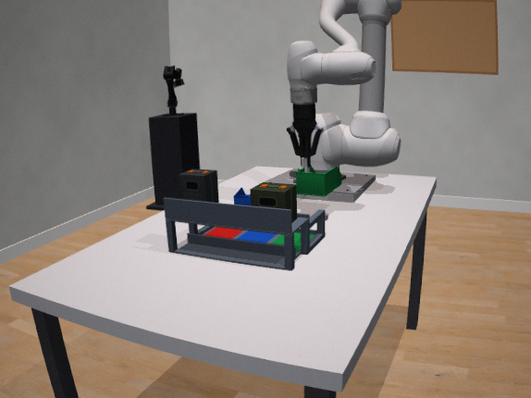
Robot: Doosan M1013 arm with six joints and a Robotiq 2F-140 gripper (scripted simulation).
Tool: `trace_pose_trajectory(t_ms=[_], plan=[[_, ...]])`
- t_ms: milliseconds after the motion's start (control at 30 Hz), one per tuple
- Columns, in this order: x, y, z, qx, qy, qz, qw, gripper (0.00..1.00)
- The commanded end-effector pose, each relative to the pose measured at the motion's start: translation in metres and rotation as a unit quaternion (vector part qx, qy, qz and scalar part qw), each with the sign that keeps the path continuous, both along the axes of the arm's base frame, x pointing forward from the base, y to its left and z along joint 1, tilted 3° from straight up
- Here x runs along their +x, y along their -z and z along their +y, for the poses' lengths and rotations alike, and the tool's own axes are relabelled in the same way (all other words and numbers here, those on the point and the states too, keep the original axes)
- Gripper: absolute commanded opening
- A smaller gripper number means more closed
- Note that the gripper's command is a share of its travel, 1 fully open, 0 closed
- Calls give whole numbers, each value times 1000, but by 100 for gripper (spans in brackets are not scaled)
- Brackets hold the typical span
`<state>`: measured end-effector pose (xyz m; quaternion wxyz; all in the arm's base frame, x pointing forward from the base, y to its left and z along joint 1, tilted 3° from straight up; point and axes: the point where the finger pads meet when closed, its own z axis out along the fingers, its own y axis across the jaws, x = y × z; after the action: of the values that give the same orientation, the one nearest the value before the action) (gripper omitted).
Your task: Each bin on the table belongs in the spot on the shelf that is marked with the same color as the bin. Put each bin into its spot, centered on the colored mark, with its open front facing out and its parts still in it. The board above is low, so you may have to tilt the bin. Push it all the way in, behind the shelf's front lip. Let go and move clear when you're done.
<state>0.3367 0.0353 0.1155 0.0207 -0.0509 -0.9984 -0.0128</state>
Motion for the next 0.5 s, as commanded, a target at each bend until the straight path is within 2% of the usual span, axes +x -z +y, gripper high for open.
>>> trace_pose_trajectory(t_ms=[0, 467], plan=[[0, 0, 0, 0, 0, 0, 1000, 10], [17, 1, 2, 0, -4, 0, 1000, 10]])
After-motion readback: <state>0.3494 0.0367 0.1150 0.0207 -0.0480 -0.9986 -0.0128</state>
